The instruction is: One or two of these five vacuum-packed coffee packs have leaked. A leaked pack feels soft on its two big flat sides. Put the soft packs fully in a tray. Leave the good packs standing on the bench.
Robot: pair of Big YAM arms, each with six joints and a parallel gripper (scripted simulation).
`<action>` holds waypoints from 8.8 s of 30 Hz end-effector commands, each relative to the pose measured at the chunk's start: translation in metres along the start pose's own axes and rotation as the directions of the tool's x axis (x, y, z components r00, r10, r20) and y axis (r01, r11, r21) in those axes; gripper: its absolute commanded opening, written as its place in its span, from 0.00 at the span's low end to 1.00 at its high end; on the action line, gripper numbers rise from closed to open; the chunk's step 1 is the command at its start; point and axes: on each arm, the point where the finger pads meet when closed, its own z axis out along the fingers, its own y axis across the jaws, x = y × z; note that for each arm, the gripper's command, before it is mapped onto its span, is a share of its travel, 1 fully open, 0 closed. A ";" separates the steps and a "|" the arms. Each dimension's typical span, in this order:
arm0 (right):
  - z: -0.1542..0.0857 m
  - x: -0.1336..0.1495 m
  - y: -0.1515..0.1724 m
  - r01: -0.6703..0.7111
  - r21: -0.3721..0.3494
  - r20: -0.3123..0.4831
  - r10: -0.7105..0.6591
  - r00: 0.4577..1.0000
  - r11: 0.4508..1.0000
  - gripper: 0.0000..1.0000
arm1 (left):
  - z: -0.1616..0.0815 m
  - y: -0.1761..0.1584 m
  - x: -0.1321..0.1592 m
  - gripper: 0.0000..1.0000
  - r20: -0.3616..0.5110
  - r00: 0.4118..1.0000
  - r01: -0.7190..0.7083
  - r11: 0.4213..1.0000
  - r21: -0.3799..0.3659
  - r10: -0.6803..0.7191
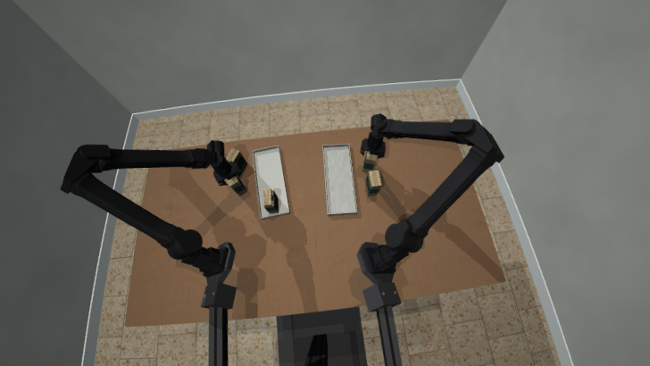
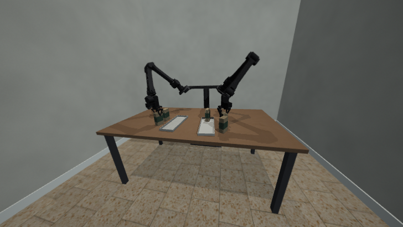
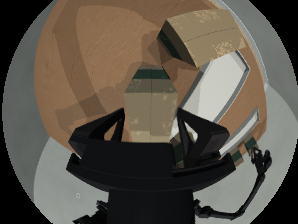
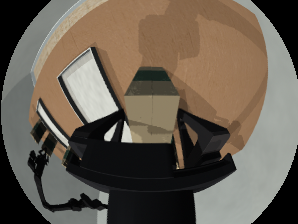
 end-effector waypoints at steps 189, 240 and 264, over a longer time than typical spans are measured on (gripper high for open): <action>-0.060 0.036 0.164 0.002 -0.014 0.025 -0.001 1.000 1.000 0.23 | -0.081 -0.004 -0.010 0.76 0.020 1.000 0.004 1.000 0.012 -0.004; -0.049 0.028 0.156 -0.025 -0.018 0.036 0.026 0.999 1.000 0.23 | -0.081 -0.004 -0.010 0.76 0.020 1.000 0.004 1.000 0.012 -0.004; -0.013 0.040 0.167 0.003 -0.013 0.021 -0.003 1.000 1.000 0.23 | -0.081 -0.004 -0.010 0.76 0.020 1.000 0.004 1.000 0.012 -0.004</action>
